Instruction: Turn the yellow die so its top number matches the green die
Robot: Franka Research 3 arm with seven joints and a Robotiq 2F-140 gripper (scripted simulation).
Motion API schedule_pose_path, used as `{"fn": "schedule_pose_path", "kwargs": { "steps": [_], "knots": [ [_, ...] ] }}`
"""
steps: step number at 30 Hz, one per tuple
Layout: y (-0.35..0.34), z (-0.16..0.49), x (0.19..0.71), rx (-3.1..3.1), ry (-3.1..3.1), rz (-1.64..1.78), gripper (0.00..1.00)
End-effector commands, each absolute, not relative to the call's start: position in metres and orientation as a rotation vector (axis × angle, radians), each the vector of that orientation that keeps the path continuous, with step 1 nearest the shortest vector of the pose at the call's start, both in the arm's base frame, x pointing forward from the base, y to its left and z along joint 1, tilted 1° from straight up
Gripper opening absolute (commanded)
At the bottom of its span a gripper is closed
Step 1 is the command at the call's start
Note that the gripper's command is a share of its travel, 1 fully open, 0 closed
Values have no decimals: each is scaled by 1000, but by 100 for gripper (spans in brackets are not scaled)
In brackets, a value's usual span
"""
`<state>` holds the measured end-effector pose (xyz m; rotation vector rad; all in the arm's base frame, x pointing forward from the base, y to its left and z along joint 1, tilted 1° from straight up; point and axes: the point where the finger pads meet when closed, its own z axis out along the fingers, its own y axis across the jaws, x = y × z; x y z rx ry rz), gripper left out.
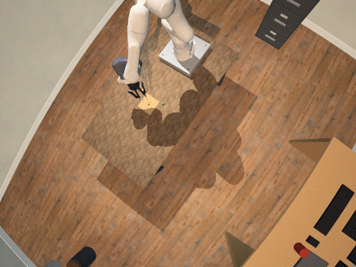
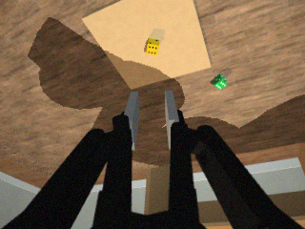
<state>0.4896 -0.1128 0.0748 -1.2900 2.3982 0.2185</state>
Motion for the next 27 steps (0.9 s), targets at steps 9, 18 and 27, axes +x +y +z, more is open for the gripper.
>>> {"fn": "schedule_pose_path", "kwargs": {
  "steps": [9, 18, 27],
  "knots": [
    [-112, 83, 498, -1182, 2653, 158, 19],
    [-106, 89, 503, -1228, 2757, 84, 19],
    [-99, 93, 509, -1273, 2851, 22, 19]
  ]
}}
